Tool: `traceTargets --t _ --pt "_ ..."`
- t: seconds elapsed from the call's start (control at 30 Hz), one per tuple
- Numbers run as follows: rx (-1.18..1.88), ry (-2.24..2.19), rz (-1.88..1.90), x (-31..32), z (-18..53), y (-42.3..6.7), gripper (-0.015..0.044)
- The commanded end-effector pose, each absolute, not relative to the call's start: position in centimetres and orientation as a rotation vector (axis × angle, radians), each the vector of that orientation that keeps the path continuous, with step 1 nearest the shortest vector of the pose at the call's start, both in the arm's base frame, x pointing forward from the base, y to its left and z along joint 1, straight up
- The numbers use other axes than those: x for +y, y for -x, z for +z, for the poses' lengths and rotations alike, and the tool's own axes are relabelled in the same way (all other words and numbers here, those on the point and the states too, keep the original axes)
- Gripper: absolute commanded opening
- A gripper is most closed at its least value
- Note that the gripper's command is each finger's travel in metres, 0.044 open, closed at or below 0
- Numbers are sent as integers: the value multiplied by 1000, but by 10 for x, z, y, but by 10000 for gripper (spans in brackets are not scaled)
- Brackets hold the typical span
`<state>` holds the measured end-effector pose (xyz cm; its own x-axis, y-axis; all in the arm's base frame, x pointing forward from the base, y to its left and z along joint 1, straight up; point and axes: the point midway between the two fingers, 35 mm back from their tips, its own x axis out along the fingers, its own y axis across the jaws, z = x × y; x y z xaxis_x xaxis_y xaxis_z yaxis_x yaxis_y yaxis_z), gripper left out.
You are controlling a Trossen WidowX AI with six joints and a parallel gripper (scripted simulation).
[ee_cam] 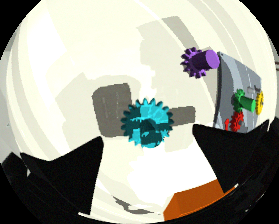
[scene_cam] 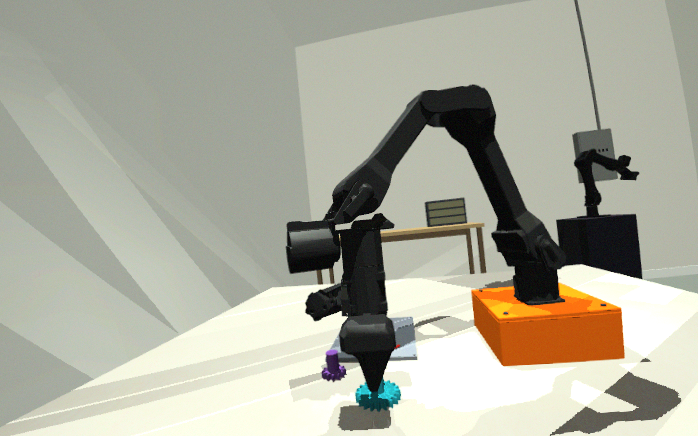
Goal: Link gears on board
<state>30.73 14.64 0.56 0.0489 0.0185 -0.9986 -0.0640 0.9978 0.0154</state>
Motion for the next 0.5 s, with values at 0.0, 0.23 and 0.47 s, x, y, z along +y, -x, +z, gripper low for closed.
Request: traceTargets --t 0.0,0.23,0.47 --pt "1532 38 57 144 -3 -304 440" --pt "1532 38 57 144 -6 -304 440" --pt "1532 38 57 144 -6 -304 361"
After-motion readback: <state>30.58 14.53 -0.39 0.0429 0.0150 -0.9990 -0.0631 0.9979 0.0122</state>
